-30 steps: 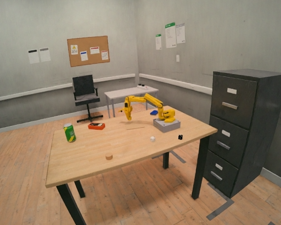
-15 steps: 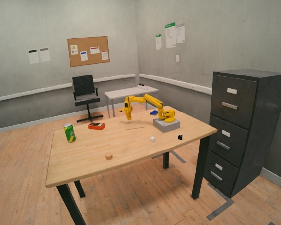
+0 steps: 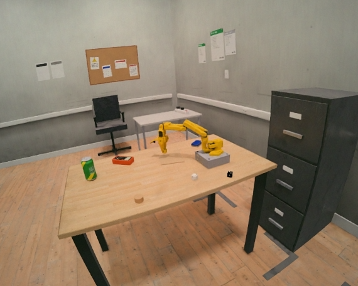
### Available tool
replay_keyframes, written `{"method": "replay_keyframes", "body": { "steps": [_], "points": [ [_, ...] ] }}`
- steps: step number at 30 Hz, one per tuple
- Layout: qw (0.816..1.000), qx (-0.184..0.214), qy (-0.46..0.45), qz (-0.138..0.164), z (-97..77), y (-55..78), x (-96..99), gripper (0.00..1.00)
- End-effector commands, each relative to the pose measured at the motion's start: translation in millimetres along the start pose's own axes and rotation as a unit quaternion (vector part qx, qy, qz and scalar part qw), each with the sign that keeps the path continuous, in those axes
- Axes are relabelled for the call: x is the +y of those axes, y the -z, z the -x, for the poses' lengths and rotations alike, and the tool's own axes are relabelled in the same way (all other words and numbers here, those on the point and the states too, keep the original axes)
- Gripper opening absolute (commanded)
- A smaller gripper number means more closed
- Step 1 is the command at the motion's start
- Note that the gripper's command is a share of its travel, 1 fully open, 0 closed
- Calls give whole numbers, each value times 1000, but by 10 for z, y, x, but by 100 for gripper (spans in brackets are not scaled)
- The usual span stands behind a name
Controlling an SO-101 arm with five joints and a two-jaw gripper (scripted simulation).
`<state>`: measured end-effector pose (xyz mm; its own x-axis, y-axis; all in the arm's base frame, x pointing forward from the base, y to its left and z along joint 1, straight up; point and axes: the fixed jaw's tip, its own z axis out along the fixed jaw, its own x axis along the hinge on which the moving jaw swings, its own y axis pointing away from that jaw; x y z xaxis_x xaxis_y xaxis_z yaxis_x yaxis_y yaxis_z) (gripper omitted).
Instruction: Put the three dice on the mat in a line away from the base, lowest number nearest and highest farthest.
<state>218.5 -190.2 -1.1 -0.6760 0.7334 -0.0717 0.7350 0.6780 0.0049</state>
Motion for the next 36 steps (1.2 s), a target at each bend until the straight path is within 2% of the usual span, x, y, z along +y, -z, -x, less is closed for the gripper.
{"method": "replay_keyframes", "body": {
  "steps": [1,36],
  "points": [
    [1000,-2,1,0,15,-16,-21,0],
    [1000,9,0,0,-17,-136,-24,0]
  ]
}}
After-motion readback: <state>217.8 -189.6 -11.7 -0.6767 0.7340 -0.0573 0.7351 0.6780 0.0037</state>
